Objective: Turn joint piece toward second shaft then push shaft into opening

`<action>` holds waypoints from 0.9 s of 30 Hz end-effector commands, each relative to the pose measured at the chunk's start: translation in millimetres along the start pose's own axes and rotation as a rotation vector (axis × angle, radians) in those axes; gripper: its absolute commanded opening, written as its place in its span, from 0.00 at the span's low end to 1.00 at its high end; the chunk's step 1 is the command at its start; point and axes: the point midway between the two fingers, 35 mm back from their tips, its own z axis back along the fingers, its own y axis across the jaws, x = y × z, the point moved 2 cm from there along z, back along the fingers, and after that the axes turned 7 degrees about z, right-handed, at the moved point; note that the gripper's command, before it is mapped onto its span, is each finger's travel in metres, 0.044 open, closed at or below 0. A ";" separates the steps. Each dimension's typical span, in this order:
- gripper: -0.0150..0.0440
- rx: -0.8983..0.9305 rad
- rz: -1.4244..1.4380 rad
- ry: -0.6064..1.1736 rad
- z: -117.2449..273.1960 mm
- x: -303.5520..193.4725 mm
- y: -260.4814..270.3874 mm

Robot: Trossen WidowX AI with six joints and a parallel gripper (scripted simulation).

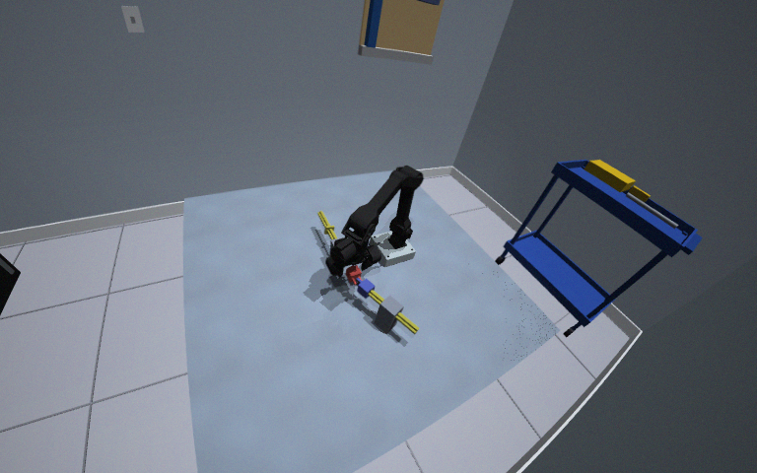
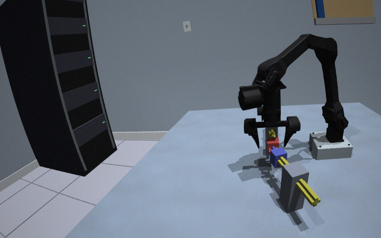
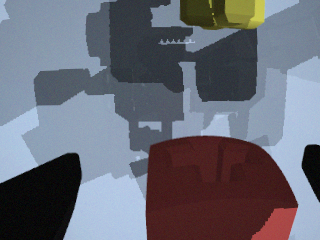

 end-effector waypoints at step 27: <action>0.56 -0.014 -0.004 -0.001 -25.9 -0.8 -2.3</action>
